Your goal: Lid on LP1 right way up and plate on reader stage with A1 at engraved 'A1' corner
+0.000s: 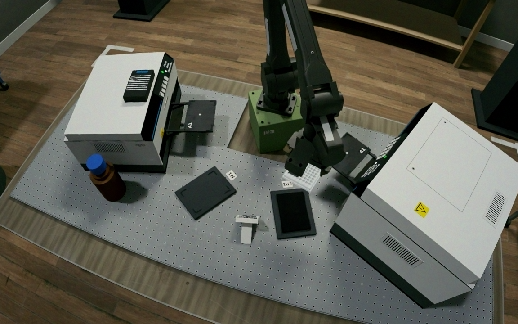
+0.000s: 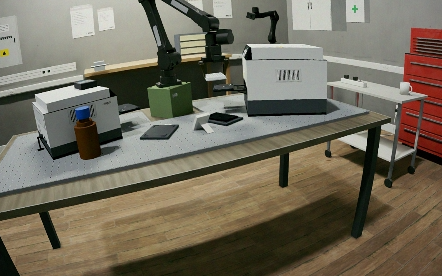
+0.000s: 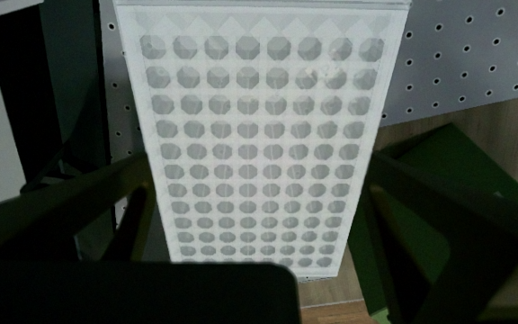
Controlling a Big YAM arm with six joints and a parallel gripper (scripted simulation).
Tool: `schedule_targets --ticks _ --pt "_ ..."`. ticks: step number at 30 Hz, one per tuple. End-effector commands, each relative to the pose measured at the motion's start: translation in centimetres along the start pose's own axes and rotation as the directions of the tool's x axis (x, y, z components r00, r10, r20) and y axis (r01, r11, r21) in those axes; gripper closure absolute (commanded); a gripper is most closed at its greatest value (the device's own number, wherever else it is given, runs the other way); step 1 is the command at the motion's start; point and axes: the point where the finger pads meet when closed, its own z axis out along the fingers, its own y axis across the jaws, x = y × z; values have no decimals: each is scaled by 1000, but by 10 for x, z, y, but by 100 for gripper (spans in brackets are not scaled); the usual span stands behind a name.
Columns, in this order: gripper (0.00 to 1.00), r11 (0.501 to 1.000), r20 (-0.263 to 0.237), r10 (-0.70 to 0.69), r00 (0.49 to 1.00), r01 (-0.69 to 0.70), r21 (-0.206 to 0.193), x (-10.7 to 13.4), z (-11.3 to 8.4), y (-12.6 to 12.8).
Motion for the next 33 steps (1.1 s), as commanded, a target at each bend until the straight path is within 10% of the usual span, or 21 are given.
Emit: schedule_targets --ticks 1,33 --pt "14 999 36 36 999 -35 -33 -10 -21 18" --pt "14 988 28 147 989 -145 -59 59 -39 69"
